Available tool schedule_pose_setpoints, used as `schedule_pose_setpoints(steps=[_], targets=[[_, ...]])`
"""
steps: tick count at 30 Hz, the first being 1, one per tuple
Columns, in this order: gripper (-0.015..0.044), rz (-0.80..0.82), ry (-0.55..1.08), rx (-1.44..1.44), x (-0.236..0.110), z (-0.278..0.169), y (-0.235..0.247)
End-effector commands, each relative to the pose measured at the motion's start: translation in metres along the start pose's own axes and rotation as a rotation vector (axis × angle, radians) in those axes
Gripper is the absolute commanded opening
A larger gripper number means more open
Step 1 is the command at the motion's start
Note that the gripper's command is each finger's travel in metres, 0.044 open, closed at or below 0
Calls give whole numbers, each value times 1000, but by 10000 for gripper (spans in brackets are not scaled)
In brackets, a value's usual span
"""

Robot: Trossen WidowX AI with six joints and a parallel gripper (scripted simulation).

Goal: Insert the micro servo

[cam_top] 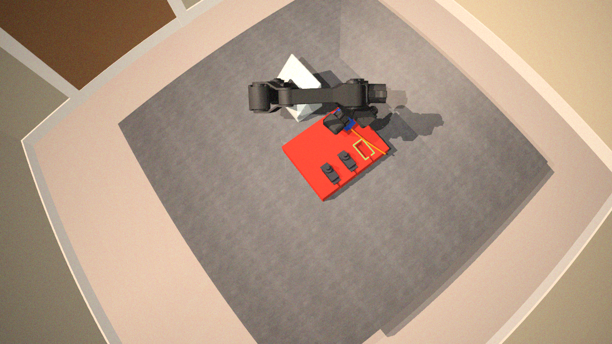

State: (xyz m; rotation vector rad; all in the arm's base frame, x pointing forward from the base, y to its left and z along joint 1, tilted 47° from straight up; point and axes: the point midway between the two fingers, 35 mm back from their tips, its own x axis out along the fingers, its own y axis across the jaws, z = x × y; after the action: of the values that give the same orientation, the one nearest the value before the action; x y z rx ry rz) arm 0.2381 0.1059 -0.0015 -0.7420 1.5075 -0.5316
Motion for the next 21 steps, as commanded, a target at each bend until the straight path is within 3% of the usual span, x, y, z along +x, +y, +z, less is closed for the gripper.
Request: schedule_pose_setpoints(steps=[1,10,21], targets=[[0,3,0,96,0,0,1],[0,3,-1,97,0,4,0],[0,3,-2,98,-1,45,-6]])
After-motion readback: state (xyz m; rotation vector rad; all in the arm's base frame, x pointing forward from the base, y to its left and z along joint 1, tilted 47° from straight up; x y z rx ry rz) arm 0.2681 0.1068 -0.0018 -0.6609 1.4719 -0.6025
